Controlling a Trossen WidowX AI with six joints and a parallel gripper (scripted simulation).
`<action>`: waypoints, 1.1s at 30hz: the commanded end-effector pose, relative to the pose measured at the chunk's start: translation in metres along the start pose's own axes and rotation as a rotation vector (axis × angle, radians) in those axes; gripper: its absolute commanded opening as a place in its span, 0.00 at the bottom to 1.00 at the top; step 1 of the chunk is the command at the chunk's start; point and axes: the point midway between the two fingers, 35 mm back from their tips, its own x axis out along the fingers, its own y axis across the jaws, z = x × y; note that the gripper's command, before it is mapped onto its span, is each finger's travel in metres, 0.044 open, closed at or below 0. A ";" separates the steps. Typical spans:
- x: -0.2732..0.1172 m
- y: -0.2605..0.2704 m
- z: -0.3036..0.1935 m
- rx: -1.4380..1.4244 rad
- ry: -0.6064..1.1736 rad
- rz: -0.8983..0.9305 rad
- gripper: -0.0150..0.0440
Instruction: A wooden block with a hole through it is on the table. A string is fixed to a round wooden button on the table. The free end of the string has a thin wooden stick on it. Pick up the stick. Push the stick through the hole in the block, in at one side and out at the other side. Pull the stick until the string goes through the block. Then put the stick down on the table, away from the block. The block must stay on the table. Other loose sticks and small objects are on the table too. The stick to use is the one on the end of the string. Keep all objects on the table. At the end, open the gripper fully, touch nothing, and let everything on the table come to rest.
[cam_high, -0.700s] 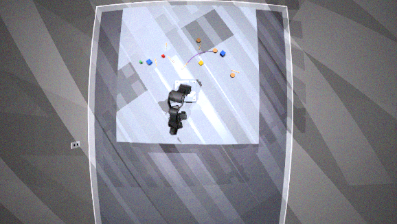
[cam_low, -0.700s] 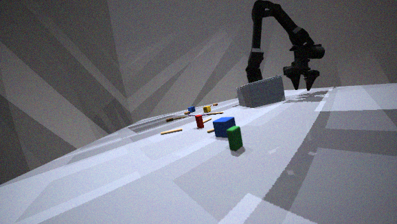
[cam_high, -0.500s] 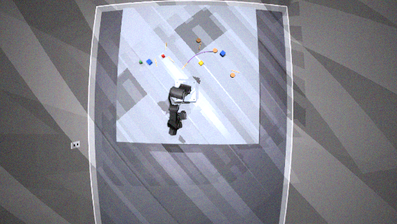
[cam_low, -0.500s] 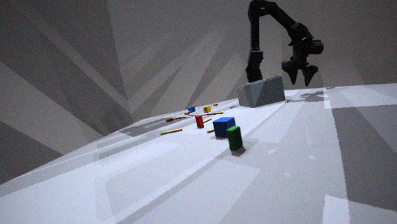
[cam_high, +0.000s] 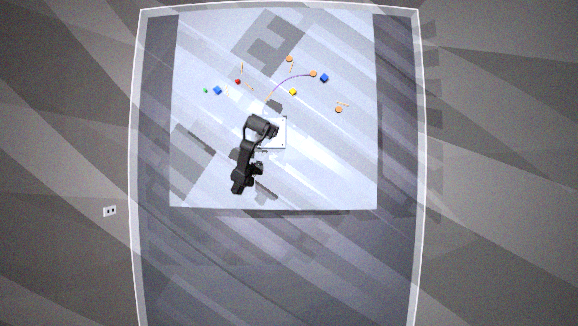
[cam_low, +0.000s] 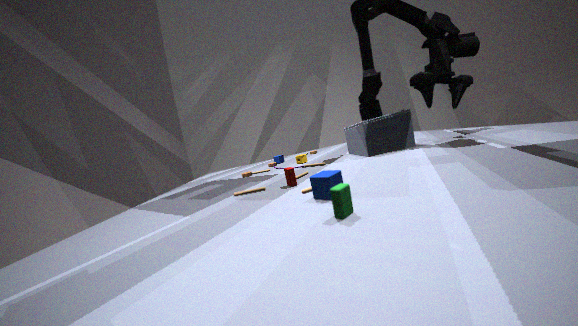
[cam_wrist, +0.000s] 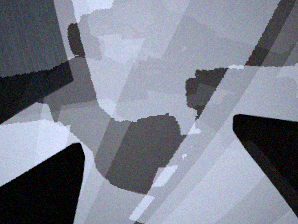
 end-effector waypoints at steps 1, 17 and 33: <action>0.002 0.018 -0.037 0.224 -0.042 -0.030 1.00; 0.029 0.143 -0.136 1.082 -0.134 -0.103 1.00; 0.074 0.326 -0.118 1.954 -0.219 -0.089 1.00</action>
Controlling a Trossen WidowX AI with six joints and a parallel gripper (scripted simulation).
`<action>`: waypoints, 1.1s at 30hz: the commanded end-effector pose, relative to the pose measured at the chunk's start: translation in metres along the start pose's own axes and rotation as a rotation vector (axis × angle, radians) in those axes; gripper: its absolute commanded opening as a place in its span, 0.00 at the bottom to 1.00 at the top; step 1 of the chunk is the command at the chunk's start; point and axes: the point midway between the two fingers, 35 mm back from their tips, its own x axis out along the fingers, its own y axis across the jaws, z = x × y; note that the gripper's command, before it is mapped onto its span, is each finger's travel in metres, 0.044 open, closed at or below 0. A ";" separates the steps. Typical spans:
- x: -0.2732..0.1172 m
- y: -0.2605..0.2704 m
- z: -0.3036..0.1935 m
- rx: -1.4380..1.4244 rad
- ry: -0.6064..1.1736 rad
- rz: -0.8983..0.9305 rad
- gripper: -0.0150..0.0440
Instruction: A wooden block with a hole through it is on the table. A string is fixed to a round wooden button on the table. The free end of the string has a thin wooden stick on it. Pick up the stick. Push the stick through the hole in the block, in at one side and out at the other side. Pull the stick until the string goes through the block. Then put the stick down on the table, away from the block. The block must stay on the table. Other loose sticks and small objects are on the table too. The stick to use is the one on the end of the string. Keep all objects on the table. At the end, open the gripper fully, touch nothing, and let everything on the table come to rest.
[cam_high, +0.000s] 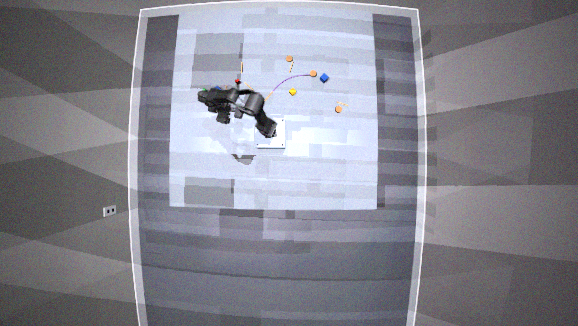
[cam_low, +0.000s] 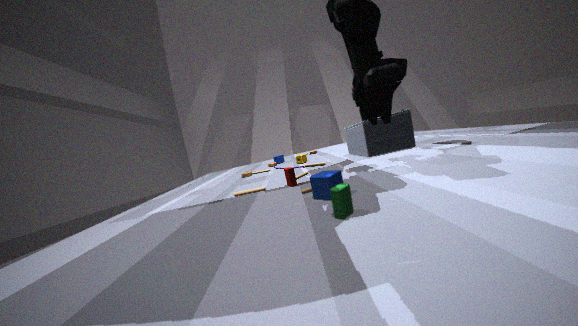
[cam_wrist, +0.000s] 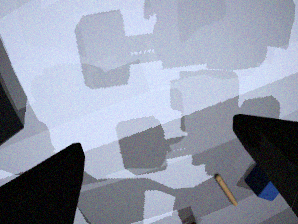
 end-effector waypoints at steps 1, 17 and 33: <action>0.003 0.010 -0.053 0.253 -0.003 -0.013 1.00; 0.013 0.131 -0.200 1.094 -0.007 -0.048 1.00; 0.023 0.301 -0.239 1.753 0.043 -0.037 1.00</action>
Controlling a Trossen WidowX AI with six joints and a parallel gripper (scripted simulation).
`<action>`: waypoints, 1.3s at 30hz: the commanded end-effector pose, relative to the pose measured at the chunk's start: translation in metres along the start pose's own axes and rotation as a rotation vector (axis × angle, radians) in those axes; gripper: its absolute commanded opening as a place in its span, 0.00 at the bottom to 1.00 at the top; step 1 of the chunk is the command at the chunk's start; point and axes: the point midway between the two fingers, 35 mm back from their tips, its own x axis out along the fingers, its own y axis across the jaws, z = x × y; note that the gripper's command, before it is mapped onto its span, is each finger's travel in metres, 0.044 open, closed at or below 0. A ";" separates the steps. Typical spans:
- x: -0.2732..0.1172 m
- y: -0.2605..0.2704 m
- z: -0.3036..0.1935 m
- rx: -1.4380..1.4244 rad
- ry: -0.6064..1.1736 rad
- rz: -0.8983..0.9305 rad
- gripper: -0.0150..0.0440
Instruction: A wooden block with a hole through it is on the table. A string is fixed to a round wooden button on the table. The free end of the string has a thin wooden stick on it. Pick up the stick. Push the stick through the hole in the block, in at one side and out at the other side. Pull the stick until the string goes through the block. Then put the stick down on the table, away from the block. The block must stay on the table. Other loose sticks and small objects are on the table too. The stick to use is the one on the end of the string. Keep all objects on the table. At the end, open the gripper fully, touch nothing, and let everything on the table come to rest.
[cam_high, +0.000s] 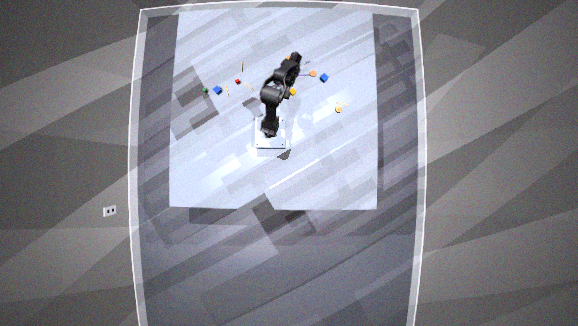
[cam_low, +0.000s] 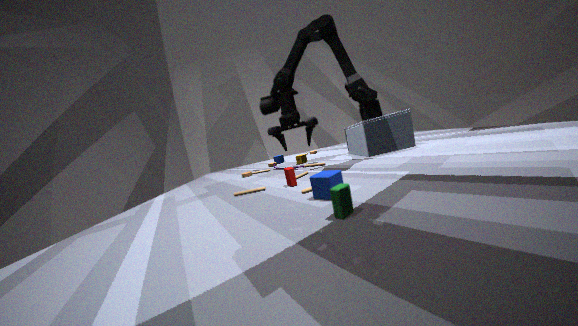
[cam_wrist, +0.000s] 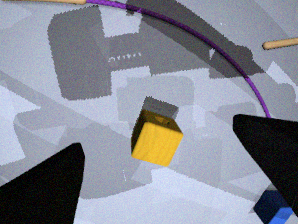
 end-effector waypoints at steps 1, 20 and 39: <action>0.000 -0.004 -0.016 0.061 0.006 -0.009 1.00; 0.000 -0.002 -0.015 0.061 0.006 -0.009 0.78; 0.000 -0.002 -0.015 0.058 0.005 -0.008 0.45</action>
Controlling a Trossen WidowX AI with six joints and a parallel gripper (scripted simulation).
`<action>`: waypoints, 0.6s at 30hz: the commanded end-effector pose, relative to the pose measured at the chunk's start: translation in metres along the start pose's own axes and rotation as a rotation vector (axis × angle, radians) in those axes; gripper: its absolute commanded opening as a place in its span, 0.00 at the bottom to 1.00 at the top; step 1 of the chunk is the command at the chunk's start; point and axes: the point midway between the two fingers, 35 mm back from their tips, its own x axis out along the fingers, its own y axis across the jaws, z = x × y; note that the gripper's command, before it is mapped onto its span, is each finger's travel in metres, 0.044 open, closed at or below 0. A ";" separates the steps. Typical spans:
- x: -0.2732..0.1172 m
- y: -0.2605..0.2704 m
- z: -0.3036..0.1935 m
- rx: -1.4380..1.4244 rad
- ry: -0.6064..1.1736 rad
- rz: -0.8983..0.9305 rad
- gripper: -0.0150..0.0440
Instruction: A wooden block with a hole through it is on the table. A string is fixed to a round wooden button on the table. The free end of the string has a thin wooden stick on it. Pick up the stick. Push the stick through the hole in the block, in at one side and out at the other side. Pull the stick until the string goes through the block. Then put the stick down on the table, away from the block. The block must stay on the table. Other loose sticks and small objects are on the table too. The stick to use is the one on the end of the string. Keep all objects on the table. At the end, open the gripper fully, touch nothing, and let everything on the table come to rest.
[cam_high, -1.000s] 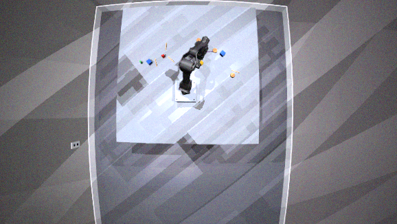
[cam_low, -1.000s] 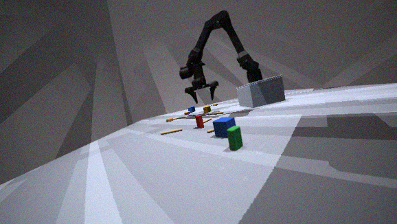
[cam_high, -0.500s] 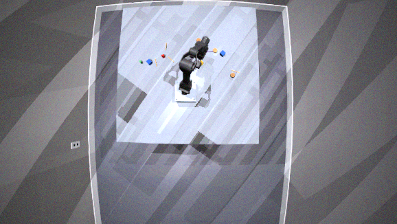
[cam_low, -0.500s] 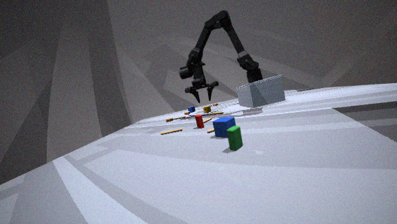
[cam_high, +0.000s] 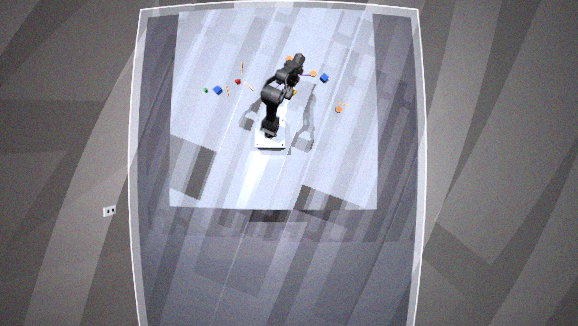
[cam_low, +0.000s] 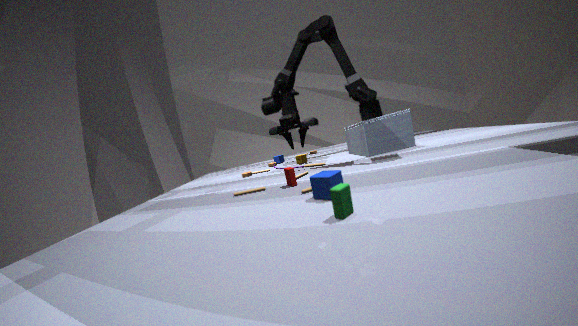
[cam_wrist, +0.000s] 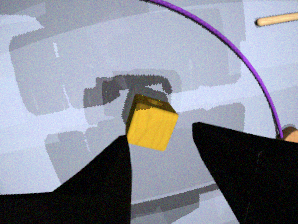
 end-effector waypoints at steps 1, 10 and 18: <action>0.000 0.000 0.000 0.000 0.000 0.000 0.40; 0.000 0.000 0.000 0.000 0.000 0.000 0.25; 0.000 0.000 0.000 0.000 0.000 0.000 0.25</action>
